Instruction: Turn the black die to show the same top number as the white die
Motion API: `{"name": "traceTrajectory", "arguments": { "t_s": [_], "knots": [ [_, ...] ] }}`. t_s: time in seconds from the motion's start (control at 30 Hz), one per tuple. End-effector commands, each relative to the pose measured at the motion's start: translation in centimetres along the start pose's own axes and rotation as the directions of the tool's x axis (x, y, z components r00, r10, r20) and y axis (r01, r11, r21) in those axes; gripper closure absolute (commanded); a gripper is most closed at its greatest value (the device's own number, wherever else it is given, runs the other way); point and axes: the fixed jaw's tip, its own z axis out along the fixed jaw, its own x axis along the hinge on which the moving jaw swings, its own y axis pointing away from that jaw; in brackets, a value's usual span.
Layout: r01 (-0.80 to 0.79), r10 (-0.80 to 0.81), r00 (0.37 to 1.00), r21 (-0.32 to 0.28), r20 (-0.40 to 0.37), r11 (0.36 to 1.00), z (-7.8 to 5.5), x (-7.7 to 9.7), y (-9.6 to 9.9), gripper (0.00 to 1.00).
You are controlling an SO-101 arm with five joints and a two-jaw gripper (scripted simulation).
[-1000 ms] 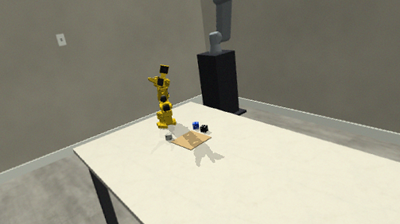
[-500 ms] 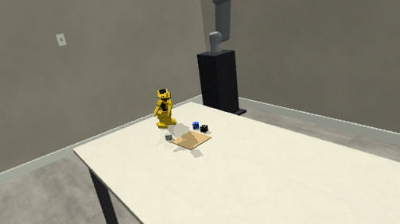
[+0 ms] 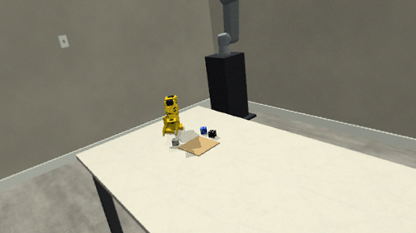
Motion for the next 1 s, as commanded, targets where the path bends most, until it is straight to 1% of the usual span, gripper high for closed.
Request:
{"name": "traceTrajectory", "arguments": {
  "t_s": [0.0, 0.33, 0.37, 0.97],
  "knots": [
    [-0.012, 0.012, 0.999, 0.003, 0.042, 1.0, -0.4, -0.9, -0.1, 0.65],
    [-0.012, 0.012, 0.999, 0.003, 0.042, 1.0, -0.4, -0.9, -0.1, 0.65],
    [-0.021, 0.021, 0.995, 0.007, 0.093, 1.0, -1.0, -2.0, -0.2, 0.65],
    [-0.021, 0.021, 0.995, 0.007, 0.093, 1.0, -1.0, -2.0, -0.2, 0.65]
  ]
}}
